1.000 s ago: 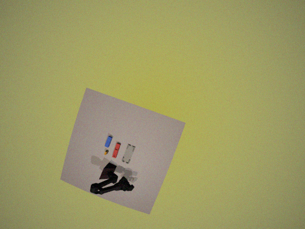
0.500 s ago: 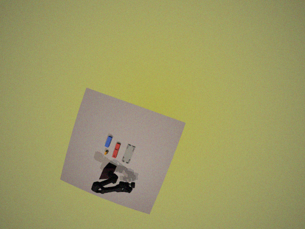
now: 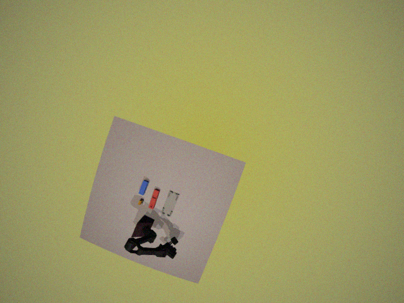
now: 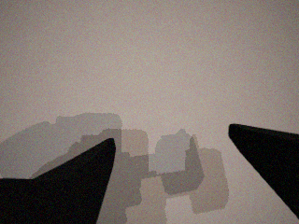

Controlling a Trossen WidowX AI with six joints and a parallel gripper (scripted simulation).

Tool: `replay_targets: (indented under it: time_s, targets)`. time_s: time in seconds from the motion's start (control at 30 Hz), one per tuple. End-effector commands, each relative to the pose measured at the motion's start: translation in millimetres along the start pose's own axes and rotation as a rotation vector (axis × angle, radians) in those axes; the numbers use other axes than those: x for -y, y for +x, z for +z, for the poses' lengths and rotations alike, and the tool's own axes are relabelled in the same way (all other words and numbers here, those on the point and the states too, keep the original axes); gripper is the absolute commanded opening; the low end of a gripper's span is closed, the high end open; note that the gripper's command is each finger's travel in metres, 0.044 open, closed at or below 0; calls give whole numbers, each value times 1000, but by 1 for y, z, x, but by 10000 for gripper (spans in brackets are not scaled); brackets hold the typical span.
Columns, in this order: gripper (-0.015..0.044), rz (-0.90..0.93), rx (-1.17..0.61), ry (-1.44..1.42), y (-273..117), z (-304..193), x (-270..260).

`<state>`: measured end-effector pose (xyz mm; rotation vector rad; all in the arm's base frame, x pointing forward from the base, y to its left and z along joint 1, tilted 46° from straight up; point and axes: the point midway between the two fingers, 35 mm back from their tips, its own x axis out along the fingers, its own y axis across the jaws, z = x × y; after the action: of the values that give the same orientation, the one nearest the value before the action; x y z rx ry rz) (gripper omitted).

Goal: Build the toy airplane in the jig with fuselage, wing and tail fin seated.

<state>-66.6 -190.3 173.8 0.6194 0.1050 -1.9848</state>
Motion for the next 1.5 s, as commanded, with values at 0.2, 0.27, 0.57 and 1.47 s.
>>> replay_targets:
  time_s: [0.2, 0.27, 0.57, 1.47]
  targets:
    - [440, 161, -173, -988, -15, 9, 2]
    - [440, 182, -176, -1070, -17, 10, 2]
    - [440, 291, -164, -1424, -25, 15, 2]
    - [440, 467, -17, -2062, -38, 28, 0]
